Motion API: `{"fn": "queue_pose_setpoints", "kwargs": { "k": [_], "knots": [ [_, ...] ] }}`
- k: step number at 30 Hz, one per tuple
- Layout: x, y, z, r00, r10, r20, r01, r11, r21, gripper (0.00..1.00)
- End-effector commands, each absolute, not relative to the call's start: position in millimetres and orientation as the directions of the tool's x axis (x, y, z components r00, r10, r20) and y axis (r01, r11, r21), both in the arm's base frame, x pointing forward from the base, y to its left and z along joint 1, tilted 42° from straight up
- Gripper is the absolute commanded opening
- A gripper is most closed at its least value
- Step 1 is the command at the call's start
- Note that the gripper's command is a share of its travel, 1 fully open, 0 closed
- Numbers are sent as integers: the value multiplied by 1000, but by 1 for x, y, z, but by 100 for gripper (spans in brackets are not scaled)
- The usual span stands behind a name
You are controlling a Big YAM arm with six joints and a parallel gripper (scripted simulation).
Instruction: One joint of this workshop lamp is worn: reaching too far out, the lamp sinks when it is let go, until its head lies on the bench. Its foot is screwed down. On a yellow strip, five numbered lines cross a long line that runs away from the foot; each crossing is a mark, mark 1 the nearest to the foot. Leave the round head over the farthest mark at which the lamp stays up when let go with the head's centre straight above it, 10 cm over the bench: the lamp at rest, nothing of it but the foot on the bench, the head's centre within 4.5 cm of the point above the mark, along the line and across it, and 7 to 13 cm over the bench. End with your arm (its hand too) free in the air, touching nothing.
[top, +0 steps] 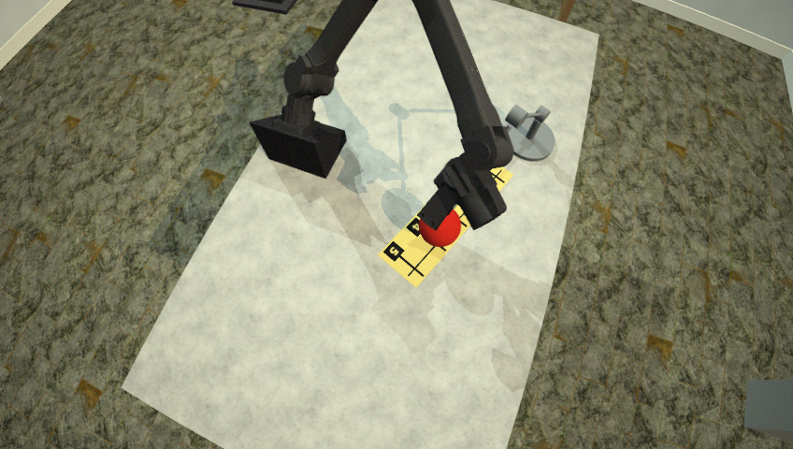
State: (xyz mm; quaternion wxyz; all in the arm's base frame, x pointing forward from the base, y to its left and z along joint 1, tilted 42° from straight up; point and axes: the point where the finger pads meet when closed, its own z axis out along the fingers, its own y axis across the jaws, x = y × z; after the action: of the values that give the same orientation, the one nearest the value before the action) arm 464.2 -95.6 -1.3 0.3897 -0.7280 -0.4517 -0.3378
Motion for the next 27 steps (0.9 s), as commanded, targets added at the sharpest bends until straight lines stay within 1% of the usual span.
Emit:
{"fn": "queue_pose_setpoints", "kwargs": {
  "k": [1,27],
  "knots": [
    [468,-99,3,365,396,843,919,-297,-258,0],
    [462,-105,-8,355,401,844,922,-297,-247,0]
  ]
}}
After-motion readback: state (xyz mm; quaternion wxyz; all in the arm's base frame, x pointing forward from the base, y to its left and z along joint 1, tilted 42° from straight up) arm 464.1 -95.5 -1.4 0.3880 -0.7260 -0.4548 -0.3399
